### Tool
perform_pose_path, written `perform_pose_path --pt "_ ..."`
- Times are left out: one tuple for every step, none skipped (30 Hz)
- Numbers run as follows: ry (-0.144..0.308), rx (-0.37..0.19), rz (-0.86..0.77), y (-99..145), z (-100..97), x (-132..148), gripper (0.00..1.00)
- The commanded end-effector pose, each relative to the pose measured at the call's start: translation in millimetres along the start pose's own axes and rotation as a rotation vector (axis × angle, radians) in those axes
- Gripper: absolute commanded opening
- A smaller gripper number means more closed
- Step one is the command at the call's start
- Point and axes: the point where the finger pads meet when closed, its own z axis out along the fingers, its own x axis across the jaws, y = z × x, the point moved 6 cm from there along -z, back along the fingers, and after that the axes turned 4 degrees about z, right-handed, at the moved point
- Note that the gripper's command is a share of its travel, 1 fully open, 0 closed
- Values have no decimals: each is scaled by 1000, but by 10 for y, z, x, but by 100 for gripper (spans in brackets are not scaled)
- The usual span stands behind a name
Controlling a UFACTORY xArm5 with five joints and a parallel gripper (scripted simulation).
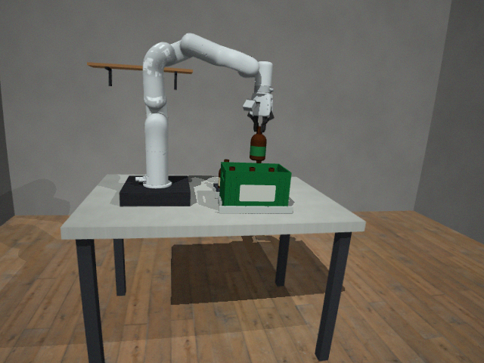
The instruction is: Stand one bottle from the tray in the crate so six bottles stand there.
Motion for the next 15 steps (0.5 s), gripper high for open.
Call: perform_pose_path --pt "-3 -3 0 -64 -18 -124 0" --pt "-3 -3 0 -77 -18 -146 0" --pt "-3 -3 0 -77 -18 -146 0" --pt "-3 -3 0 -77 -18 -146 0" --pt "-3 -3 0 -90 -18 -168 0" --pt "-3 -3 0 -103 -18 -190 0" --pt "-3 -3 0 -116 -18 -213 0" --pt "-3 -4 0 -129 -18 -235 0" --pt "-2 -4 0 -142 -18 -257 0" --pt "-2 -4 0 -155 -18 -280 0" --pt "-2 -4 0 -168 -18 -302 0" --pt "-2 -4 0 -181 -18 -324 0" --pt "-2 -4 0 -195 -19 -347 0" --pt "-2 -4 0 -208 -19 -369 0" --pt "-2 -4 0 -221 -19 -392 0"
